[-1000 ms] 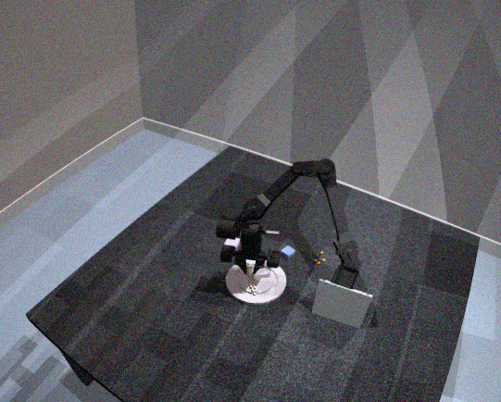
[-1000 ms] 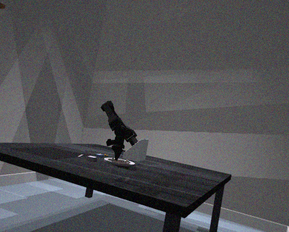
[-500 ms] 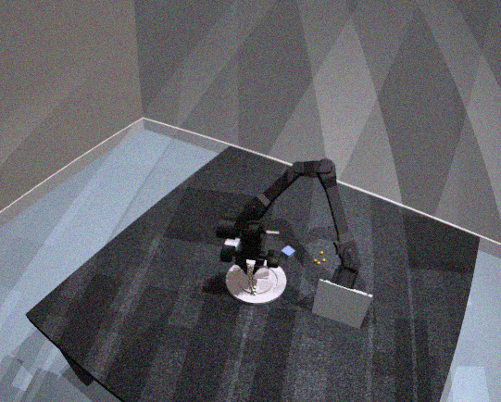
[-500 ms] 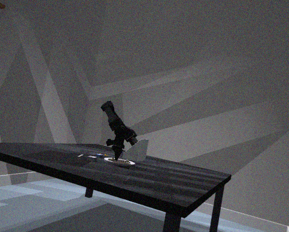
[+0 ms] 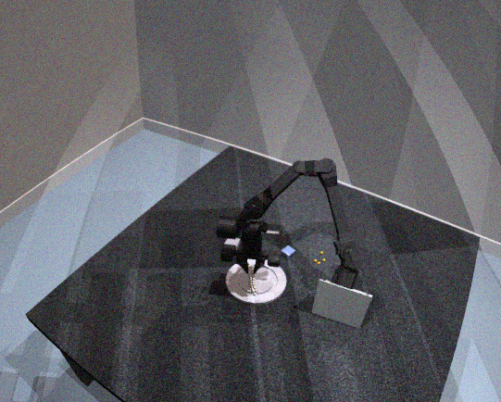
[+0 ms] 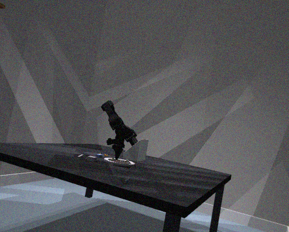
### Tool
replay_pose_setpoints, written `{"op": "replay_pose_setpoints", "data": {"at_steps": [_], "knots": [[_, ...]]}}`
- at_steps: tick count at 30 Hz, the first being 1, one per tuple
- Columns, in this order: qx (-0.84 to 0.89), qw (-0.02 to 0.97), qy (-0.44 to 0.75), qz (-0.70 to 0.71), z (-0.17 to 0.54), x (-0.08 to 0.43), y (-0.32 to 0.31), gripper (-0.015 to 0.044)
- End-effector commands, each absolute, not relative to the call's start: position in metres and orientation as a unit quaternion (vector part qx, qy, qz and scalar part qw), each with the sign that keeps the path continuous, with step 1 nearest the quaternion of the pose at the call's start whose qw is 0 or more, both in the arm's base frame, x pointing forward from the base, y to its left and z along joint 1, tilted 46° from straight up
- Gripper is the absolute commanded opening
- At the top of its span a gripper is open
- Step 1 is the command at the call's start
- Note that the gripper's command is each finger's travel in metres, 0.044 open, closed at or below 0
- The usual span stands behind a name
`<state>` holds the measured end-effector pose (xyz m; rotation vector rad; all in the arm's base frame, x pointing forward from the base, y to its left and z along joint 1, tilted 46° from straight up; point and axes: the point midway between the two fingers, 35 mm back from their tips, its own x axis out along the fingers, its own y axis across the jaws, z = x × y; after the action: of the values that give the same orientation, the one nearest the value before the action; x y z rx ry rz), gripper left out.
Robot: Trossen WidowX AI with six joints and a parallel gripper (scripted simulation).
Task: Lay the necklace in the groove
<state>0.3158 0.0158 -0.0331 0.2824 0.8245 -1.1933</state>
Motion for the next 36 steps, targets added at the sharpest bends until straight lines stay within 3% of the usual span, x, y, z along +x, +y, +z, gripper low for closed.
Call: {"op": "replay_pose_setpoints", "data": {"at_steps": [1, 16, 32, 36], "knots": [[0.130, 0.739, 0.373, -0.545, -0.034, 0.319, 0.019, 0.0000], [0.131, 0.739, 0.373, -0.545, -0.046, 0.328, 0.026, 0.0000], [0.131, 0.739, 0.374, -0.545, -0.043, 0.328, 0.029, 0.0420], [0.131, 0.739, 0.374, -0.545, -0.043, 0.327, 0.029, 0.0440]]}}
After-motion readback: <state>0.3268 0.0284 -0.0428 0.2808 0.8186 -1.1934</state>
